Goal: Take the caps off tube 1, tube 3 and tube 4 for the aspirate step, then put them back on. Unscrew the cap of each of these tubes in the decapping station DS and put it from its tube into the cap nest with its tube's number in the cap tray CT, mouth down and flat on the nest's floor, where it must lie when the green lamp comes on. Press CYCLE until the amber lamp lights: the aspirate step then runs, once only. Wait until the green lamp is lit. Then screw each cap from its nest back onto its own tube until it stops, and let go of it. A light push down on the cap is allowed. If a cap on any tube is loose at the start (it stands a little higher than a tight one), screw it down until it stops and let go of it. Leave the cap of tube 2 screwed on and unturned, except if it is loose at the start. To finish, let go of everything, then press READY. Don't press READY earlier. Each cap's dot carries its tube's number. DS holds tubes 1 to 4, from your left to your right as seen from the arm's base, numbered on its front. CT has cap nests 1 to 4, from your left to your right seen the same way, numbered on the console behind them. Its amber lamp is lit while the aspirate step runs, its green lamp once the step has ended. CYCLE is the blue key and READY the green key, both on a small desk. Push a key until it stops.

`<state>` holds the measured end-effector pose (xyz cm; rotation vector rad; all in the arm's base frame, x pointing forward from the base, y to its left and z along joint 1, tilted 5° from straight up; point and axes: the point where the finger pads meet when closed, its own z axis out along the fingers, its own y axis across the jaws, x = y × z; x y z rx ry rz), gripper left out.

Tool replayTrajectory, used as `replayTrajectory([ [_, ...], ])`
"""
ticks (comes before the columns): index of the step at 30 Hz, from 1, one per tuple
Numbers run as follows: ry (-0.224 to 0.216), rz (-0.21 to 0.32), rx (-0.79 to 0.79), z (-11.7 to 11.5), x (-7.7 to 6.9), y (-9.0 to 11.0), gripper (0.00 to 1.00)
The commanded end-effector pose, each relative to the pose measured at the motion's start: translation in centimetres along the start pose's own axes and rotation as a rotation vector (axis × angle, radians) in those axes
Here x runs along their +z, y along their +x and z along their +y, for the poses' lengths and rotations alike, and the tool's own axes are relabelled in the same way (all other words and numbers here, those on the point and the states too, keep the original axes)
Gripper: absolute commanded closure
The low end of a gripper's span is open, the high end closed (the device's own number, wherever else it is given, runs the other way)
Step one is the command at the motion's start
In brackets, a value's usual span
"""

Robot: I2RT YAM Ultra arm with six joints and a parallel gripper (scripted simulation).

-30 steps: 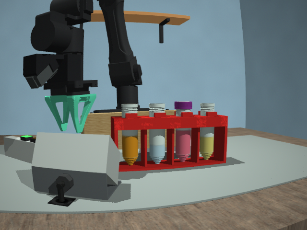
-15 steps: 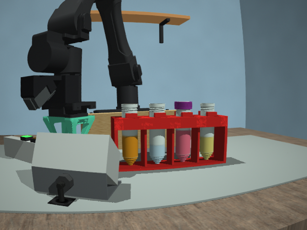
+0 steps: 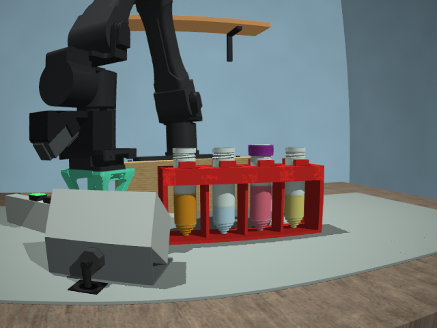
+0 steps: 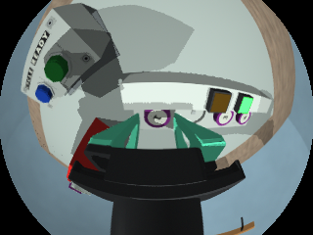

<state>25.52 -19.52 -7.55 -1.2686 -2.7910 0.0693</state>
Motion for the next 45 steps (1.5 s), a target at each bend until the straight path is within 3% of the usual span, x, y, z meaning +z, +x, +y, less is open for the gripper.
replayTrajectory([
  [1,-0.002,-0.018,0.0,0.0,-0.3,-0.5,0.53],
  [26,-0.002,-0.018,0.0,-0.1,0.3,-0.3,0.53],
  [27,-0.002,-0.018,0.0,-0.1,0.3,-0.3,1.0],
  [41,-0.002,-0.018,0.0,-0.1,0.3,-0.3,1.0],
  [45,-0.002,-0.018,0.0,-0.1,-1.7,-0.3,1.0],
])
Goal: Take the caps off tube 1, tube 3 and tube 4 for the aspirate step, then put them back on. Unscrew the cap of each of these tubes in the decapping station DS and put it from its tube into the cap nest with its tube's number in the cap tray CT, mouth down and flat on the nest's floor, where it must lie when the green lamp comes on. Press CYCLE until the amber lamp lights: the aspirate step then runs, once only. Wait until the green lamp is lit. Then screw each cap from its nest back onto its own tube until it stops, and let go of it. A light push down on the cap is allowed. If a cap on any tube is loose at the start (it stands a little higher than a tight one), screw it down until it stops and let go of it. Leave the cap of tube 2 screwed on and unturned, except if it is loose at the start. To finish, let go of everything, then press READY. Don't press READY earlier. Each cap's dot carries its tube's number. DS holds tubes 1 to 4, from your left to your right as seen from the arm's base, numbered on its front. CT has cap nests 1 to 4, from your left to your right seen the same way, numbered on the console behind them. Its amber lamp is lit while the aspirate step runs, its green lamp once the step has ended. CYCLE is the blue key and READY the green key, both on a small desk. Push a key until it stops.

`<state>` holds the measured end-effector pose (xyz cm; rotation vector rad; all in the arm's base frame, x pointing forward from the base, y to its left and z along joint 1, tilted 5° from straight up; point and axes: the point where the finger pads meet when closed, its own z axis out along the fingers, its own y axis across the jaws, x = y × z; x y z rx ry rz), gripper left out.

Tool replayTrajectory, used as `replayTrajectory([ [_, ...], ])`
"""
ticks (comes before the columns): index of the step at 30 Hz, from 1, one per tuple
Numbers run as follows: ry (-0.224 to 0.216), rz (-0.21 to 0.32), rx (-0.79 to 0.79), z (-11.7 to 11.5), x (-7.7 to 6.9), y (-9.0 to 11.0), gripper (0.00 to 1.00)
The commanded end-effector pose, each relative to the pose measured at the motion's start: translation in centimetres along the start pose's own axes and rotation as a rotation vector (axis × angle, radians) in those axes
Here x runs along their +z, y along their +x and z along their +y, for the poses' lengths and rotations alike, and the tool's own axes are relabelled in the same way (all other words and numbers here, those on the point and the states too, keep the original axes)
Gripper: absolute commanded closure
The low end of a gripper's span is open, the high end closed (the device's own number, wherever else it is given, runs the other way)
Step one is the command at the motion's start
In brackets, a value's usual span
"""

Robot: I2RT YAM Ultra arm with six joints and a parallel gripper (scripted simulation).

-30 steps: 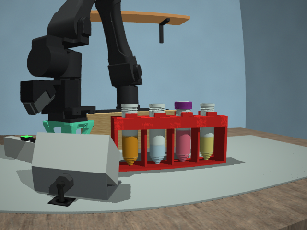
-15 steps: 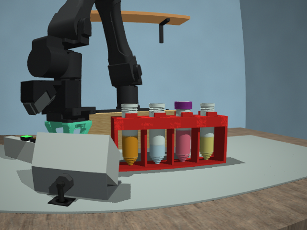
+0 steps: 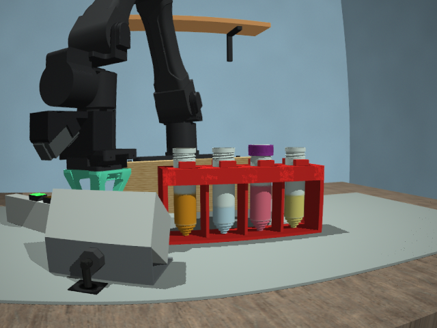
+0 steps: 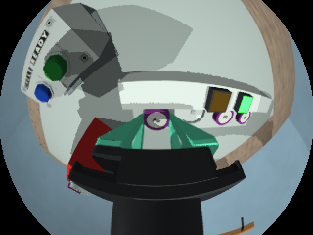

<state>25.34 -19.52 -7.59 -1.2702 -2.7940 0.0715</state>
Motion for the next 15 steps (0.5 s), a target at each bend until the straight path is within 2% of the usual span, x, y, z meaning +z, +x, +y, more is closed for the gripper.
replayTrajectory([
  [1,-0.002,-0.015,0.0,0.1,-2.3,-0.4,1.0],
  [6,-0.002,-0.015,0.0,0.1,-4.8,-0.4,1.0],
  [8,-0.002,-0.015,0.0,0.1,-4.8,-0.4,1.0],
  [15,-0.002,-0.015,0.0,0.1,-8.3,-0.3,1.0],
])
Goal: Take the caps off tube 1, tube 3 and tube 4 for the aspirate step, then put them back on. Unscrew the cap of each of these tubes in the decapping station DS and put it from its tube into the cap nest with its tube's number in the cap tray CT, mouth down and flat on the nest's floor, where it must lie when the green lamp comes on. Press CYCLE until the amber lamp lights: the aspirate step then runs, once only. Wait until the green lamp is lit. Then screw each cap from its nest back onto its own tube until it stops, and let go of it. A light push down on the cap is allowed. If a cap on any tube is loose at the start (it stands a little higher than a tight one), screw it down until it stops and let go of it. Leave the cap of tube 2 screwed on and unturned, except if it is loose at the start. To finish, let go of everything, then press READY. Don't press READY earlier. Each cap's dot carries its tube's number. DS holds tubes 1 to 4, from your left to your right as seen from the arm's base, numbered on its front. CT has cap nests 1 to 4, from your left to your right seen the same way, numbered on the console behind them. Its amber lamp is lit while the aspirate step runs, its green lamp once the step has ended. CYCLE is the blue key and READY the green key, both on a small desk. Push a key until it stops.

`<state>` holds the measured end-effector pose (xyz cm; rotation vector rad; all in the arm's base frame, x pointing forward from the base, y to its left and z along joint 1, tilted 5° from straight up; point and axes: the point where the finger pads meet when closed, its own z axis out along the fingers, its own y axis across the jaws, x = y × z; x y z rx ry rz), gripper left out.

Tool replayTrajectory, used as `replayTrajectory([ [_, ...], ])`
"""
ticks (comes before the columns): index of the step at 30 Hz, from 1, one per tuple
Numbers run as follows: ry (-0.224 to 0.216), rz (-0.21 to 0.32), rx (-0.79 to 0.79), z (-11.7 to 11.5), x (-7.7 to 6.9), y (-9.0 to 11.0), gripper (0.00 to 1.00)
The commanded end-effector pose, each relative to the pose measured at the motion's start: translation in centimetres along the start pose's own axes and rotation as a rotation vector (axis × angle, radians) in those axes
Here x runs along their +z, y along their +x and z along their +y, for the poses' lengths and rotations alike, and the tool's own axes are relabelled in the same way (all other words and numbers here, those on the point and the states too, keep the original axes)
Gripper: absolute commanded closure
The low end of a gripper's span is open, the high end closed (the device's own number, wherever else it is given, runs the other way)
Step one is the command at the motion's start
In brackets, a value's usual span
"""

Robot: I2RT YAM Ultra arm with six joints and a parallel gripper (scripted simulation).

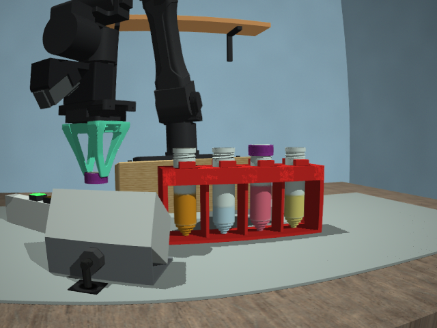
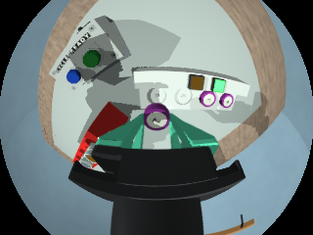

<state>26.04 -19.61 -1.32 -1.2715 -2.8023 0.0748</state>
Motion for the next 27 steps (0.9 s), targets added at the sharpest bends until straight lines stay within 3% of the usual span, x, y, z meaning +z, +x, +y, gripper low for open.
replayTrajectory([
  [1,-0.001,-0.007,0.001,0.0,-2.5,-0.1,1.0],
  [8,-0.001,-0.007,0.001,0.0,-6.0,-0.1,1.0],
  [10,-0.001,-0.007,0.001,0.0,-6.0,-0.1,1.0],
  [13,-0.001,-0.007,0.001,0.0,-7.5,-0.1,1.0],
  [19,-0.001,-0.007,0.001,0.0,-7.5,-0.1,1.0],
  [24,-0.001,-0.006,-0.399,3.4,-7.4,2.4,1.0],
  [27,-0.001,-0.006,-0.416,3.4,-7.4,2.4,1.0],
])
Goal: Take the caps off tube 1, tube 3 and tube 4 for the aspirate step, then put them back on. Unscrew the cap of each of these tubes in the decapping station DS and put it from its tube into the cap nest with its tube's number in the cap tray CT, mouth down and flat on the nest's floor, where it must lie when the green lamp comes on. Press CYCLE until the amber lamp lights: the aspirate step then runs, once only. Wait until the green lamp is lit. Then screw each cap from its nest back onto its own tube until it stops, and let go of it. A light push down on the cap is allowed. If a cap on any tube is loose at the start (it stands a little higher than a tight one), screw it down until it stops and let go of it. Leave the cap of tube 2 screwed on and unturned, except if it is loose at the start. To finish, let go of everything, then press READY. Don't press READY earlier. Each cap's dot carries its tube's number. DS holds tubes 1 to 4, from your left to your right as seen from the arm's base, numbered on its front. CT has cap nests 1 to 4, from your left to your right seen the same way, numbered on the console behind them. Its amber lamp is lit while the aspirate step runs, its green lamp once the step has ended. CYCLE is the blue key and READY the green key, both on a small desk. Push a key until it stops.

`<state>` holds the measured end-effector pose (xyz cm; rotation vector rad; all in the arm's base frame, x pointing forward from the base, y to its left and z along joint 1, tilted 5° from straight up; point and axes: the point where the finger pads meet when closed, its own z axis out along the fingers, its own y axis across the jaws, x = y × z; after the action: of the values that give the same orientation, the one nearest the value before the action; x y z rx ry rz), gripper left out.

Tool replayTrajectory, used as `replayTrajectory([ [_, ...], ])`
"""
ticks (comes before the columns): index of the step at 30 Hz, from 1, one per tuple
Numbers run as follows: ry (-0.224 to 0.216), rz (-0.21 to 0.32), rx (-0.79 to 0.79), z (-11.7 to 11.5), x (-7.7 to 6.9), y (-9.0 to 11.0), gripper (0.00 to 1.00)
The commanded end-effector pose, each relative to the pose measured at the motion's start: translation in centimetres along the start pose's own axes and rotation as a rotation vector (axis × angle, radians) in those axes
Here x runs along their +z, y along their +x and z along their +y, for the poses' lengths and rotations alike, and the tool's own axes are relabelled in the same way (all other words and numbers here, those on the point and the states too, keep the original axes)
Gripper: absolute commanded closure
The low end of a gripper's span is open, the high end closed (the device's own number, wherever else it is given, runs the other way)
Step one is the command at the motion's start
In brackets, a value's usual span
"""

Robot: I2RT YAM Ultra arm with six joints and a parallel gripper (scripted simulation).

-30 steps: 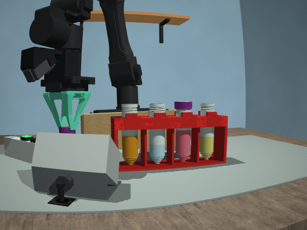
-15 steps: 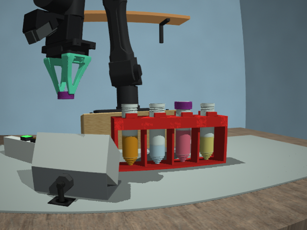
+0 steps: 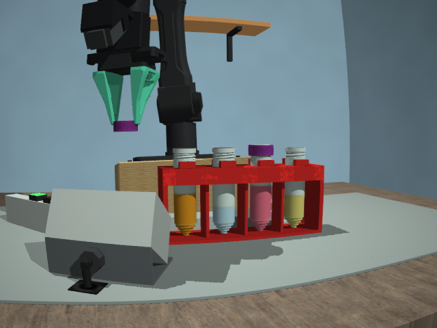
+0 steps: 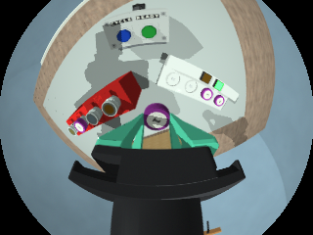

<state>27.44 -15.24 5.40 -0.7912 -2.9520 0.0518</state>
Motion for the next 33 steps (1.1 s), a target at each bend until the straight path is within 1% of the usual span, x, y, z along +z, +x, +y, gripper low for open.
replayTrajectory([
  [1,0.001,-0.021,-0.17,0.7,-0.6,0.0,1.0],
  [4,0.003,-0.02,-0.403,3.1,-0.5,0.8,1.0],
  [5,0.003,-0.021,-0.42,3.1,-0.5,0.8,1.0],
  [7,0.004,-0.02,-0.572,4.7,-0.5,1.3,1.0],
  [8,0.004,-0.021,-0.587,4.7,-0.5,1.3,1.0],
  [10,0.005,-0.02,-0.747,6.3,-0.5,1.8,1.0],
  [11,0.005,-0.02,-0.754,6.3,-0.5,1.8,1.0],
  [13,0.007,-0.02,-0.916,7.9,-0.5,2.3,1.0],
  [14,0.007,-0.02,-0.92,7.9,-0.5,2.3,1.0],
  [15,0.007,-0.02,-1.004,8.7,-0.5,2.5,1.0],
  [17,0.007,-0.02,-1.004,8.7,-0.5,2.5,1.0],
  [20,0.009,-0.02,-1.253,11.1,-0.5,3.3,1.0],
  [21,0.009,-0.02,-1.254,11.1,-0.5,3.3,1.0],
  [23,0.01,-0.02,-1.403,12.7,-0.5,3.8,1.0],
  [32,0.008,-0.02,-1.403,19.9,-0.5,6.0,1.0],
  [33,0.008,-0.02,-1.403,19.9,-0.5,6.0,1.0],
])
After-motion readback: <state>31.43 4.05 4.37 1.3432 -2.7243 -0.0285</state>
